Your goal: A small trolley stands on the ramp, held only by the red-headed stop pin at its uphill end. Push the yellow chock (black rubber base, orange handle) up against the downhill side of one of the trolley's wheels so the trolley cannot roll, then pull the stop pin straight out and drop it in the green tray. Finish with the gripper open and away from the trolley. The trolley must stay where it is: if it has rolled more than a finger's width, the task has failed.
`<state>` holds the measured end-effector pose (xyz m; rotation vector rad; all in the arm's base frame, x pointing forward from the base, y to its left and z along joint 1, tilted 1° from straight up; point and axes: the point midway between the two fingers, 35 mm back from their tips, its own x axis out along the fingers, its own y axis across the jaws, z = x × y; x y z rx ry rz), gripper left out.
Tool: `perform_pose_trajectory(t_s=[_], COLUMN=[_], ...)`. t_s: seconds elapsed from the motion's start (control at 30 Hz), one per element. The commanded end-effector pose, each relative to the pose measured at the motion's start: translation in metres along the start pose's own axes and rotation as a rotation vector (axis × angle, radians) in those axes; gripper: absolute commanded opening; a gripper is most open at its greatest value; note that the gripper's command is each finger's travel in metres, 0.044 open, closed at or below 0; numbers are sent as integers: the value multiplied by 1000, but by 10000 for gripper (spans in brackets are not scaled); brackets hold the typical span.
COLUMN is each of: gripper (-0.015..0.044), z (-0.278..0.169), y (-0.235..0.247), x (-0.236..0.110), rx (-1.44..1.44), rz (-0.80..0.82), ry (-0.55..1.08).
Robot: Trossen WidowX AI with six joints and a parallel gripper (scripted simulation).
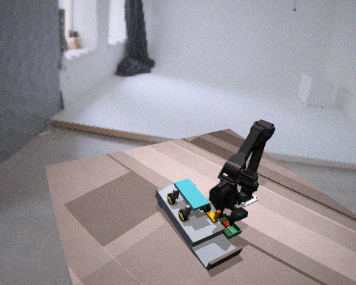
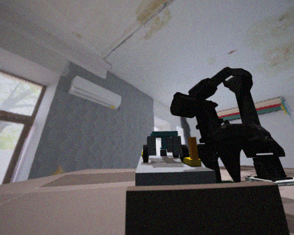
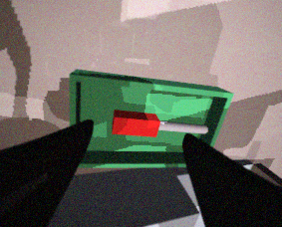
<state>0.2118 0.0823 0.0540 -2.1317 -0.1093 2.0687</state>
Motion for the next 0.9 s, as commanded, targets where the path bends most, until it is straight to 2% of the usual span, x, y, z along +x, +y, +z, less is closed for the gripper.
perform_pose_trajectory(t_s=[0.0, 0.3, 0.43, 0.87], gripper=[340, 340, 440, 440], z=[0, 2, 2, 1], y=[0, -4, -5, -12], x=[0, -28, -36, -72], rx=[0, -4, -4, -4], rz=[0, -6, -6, -6], ry=[0, 2, 2, 2])
